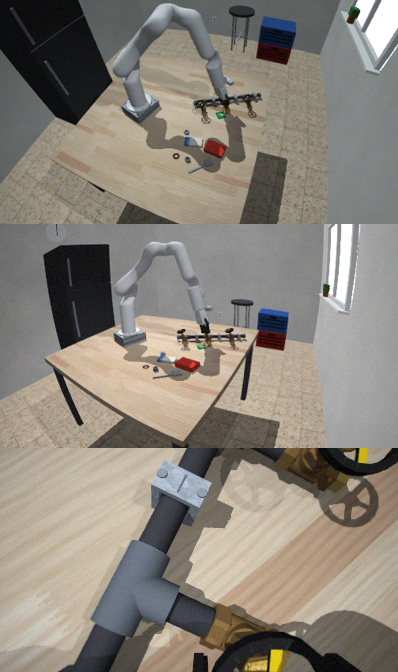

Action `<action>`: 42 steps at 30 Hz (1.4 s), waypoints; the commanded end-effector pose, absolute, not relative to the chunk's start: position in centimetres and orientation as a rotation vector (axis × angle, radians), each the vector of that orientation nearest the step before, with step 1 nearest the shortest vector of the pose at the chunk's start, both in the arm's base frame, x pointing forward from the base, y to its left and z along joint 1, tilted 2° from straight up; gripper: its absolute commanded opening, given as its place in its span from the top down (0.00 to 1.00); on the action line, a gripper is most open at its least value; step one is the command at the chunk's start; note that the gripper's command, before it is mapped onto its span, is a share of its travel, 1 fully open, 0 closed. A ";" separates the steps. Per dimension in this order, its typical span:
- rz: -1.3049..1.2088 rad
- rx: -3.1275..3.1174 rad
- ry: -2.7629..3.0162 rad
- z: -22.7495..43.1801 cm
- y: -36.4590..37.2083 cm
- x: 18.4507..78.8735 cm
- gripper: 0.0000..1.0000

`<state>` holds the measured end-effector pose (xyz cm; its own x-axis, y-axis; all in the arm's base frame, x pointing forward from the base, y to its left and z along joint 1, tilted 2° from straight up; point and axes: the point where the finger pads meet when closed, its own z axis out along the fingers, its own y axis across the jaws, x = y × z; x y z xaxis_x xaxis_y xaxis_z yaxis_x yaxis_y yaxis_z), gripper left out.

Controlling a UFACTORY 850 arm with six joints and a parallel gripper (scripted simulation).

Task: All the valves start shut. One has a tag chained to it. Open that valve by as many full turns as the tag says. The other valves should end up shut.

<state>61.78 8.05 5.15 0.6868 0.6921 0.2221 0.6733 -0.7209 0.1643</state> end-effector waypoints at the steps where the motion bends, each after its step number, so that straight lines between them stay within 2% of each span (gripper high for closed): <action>1: 0.442 2.634 1.530 5.3 8.1 61.9 1.00; 8: 0.444 2.409 1.847 5.3 8.1 61.9 1.00; 42: 0.443 2.392 1.866 5.3 8.1 61.9 1.00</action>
<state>61.78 8.06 5.15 0.2395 0.9644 0.1122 0.9239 -0.2619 0.2789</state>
